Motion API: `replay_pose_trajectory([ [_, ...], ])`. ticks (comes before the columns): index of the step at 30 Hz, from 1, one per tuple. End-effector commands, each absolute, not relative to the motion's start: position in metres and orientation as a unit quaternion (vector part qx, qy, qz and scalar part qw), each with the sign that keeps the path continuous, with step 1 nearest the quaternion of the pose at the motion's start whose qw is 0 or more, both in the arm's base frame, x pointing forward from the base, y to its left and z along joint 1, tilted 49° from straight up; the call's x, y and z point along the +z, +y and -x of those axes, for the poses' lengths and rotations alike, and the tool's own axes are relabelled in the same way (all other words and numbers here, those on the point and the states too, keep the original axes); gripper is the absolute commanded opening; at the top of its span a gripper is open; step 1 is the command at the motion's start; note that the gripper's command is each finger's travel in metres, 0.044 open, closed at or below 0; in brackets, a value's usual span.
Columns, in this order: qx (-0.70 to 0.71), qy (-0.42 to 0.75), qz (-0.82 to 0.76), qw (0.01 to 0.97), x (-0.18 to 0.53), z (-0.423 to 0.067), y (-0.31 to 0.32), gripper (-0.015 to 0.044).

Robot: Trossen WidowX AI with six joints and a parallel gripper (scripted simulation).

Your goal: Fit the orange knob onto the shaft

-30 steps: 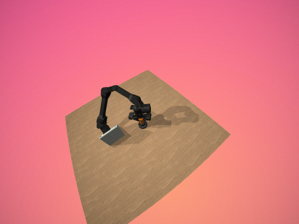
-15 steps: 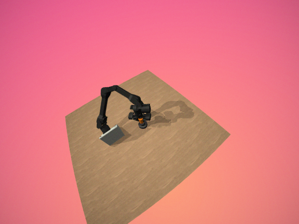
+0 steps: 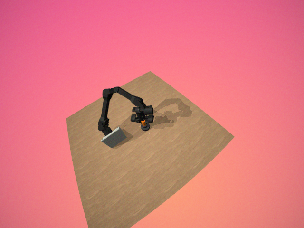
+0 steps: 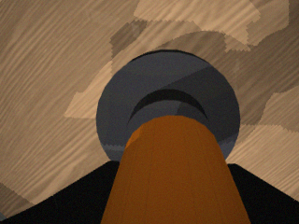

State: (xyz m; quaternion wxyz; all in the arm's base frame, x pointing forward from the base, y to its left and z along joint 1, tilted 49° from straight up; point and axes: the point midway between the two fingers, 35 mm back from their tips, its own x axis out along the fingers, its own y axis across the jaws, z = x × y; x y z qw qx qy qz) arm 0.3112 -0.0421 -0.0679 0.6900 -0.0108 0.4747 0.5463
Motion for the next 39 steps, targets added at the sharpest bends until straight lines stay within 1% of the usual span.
replay_pose_trajectory([
  [1,0.545,0.474,0.010,0.691,-0.0674,-0.3109,-0.0418,0.0000],
  [9,0.547,0.472,0.013,0.691,-0.0636,-0.3085,-0.0447,0.0000],
  [16,0.592,0.415,0.082,0.686,-0.0629,-0.3098,-0.0459,0.0000],
  [39,0.592,0.415,0.082,0.686,-0.0660,-0.3094,-0.0441,0.0000],
])
